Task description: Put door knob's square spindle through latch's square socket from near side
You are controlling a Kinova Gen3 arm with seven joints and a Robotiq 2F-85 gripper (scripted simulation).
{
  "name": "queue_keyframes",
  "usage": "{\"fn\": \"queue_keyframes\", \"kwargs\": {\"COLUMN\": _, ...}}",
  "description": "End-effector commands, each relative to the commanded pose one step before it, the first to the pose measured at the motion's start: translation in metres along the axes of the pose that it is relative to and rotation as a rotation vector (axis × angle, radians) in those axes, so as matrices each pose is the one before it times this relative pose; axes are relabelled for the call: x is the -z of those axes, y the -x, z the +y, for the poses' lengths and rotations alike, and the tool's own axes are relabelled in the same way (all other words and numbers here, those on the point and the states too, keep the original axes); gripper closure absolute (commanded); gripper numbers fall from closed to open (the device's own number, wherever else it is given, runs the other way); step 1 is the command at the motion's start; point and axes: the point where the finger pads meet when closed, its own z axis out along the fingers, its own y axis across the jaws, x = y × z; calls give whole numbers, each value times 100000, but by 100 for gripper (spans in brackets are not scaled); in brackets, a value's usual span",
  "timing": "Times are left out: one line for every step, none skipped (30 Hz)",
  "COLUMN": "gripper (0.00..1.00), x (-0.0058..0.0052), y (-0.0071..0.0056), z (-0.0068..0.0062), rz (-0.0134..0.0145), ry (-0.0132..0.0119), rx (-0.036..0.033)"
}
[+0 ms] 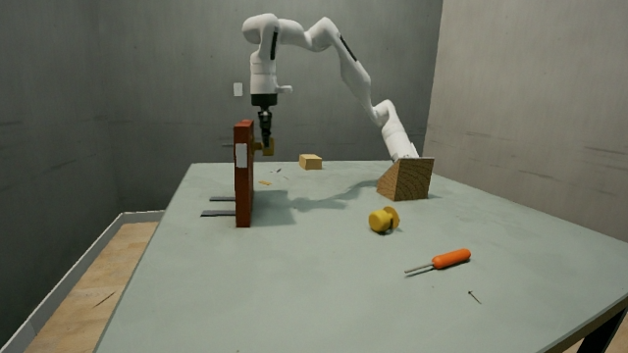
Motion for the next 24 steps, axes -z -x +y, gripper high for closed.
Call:
{"fn": "queue_keyframes", "kwargs": {"gripper": 37, "x": -147, "y": 147, "z": -391, "rz": 78, "ry": -1138, "rx": 727}}
{"fn": "queue_keyframes", "kwargs": {"gripper": 37, "x": 0, "y": 0, "z": 0, "rz": 0, "ry": 0, "rx": 0}}
{"fn": "queue_keyframes", "kwargs": {"gripper": 37, "x": 0, "y": 0, "z": 0, "rz": 0, "ry": 0, "rx": 0}}
{"fn": "queue_keyframes", "kwargs": {"gripper": 37, "x": 1, "y": 1, "z": 0, "rz": -2, "ry": 1, "rx": -1}}
{"fn": "queue_keyframes", "kwargs": {"gripper": 37, "x": 4, "y": 7, "z": 2, "rz": -10, "ry": 8, "rx": -4}}
{"fn": "queue_keyframes", "kwargs": {"gripper": 37, "x": 9, "y": 15, "z": 4, "rz": -21, "ry": 17, "rx": -9}}
{"fn": "queue_keyframes", "kwargs": {"gripper": 37, "x": 12, "y": 22, "z": 5, "rz": -28, "ry": 22, "rx": -12}}
{"fn": "queue_keyframes", "kwargs": {"gripper": 37, "x": 12, "y": 26, "z": 5, "rz": -28, "ry": 22, "rx": -12}}
{"fn": "queue_keyframes", "kwargs": {"gripper": 37, "x": 10, "y": 27, "z": 4, "rz": -23, "ry": 18, "rx": -10}}
{"fn": "queue_keyframes", "kwargs": {"gripper": 37, "x": 8, "y": 25, "z": 3, "rz": -16, "ry": 13, "rx": -7}}
{"fn": "queue_keyframes", "kwargs": {"gripper": 37, "x": 6, "y": 24, "z": 2, "rz": -11, "ry": 9, "rx": -5}}
{"fn": "queue_keyframes", "kwargs": {"gripper": 37, "x": 3, "y": 20, "z": 0, "rz": -4, "ry": 3, "rx": -2}}
{"fn": "queue_keyframes", "kwargs": {"gripper": 37, "x": -2, "y": 13, "z": -2, "rz": 7, "ry": -6, "rx": 3}}
{"fn": "queue_keyframes", "kwargs": {"gripper": 37, "x": -6, "y": 5, "z": -4, "rz": 18, "ry": -14, "rx": 7}}
{"fn": "queue_keyframes", "kwargs": {"gripper": 37, "x": 0, "y": 0, "z": 0, "rz": 0, "ry": 0, "rx": 0}}
{"fn": "queue_keyframes", "kwargs": {"gripper": 37, "x": 0, "y": 0, "z": 0, "rz": 0, "ry": 0, "rx": 0}}
{"fn": "queue_keyframes", "kwargs": {"gripper": 37, "x": -44, "y": -40, "z": -21, "rz": 113, "ry": -89, "rx": 46}}
{"fn": "queue_keyframes", "kwargs": {"gripper": 37, "x": 4, "y": 10, "z": 2, "rz": -9, "ry": 7, "rx": -4}}
{"fn": "queue_keyframes", "kwargs": {"gripper": 37, "x": 3, "y": 5, "z": 1, "rz": -7, "ry": 5, "rx": -3}}
{"fn": "queue_keyframes", "kwargs": {"gripper": 37, "x": -3, "y": -3, "z": -2, "rz": 8, "ry": -7, "rx": 3}}
{"fn": "queue_keyframes", "kwargs": {"gripper": 37, "x": -4, "y": -5, "z": -2, "rz": 10, "ry": -8, "rx": 4}}
{"fn": "queue_keyframes", "kwargs": {"gripper": 37, "x": -2, "y": -2, "z": -1, "rz": 5, "ry": -4, "rx": 2}}
{"fn": "queue_keyframes", "kwargs": {"gripper": 37, "x": 0, "y": 0, "z": 0, "rz": 1, "ry": -1, "rx": 0}}
{"fn": "queue_keyframes", "kwargs": {"gripper": 37, "x": 0, "y": 0, "z": 0, "rz": 0, "ry": 0, "rx": 0}}
